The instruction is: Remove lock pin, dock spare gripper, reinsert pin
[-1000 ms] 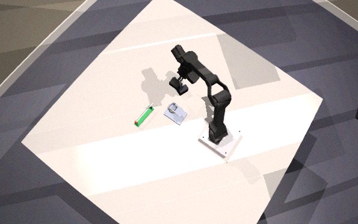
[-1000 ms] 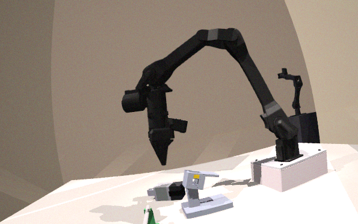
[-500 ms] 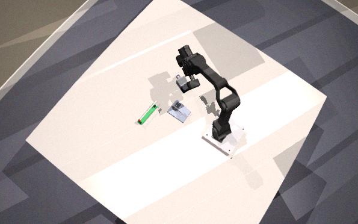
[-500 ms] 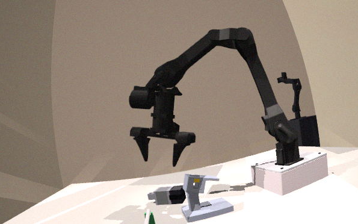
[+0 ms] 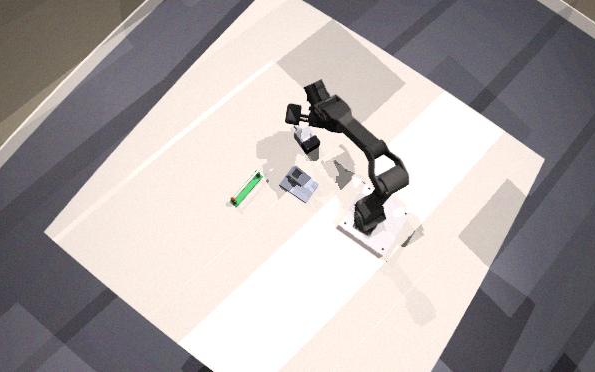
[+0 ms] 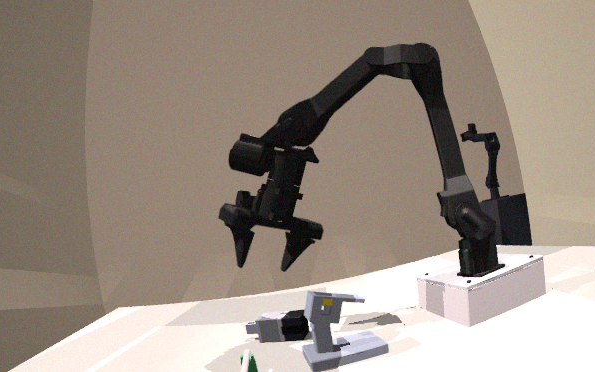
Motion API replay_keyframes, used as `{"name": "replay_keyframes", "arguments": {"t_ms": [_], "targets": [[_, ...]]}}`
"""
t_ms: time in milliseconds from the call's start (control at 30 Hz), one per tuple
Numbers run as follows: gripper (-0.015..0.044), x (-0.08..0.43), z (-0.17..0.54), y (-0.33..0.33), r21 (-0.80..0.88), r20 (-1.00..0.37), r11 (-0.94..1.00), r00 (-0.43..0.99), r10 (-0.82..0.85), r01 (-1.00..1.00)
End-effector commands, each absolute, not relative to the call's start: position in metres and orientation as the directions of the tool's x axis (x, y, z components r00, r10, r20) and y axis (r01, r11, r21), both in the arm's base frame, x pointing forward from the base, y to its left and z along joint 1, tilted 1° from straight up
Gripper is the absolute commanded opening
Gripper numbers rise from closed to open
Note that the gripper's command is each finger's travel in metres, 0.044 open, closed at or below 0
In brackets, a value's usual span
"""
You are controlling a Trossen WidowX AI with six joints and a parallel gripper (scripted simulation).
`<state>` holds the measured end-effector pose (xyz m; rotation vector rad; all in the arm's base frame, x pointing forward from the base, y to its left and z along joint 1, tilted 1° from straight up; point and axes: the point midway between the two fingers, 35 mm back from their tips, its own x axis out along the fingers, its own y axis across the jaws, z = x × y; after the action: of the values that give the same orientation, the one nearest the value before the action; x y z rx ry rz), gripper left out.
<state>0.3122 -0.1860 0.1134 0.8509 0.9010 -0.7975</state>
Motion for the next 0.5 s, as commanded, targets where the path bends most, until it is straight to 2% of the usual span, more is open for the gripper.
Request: {"name": "replay_keyframes", "arguments": {"t_ms": [0,467], "targets": [[0.0440,0.3079,0.1135,-0.1810,0.009,-0.844,0.889,0.481,-0.239,0.459],[0.0440,0.3118,0.1118,-0.1810,0.009,-0.843,0.889,0.481,-0.240,0.459]]}}
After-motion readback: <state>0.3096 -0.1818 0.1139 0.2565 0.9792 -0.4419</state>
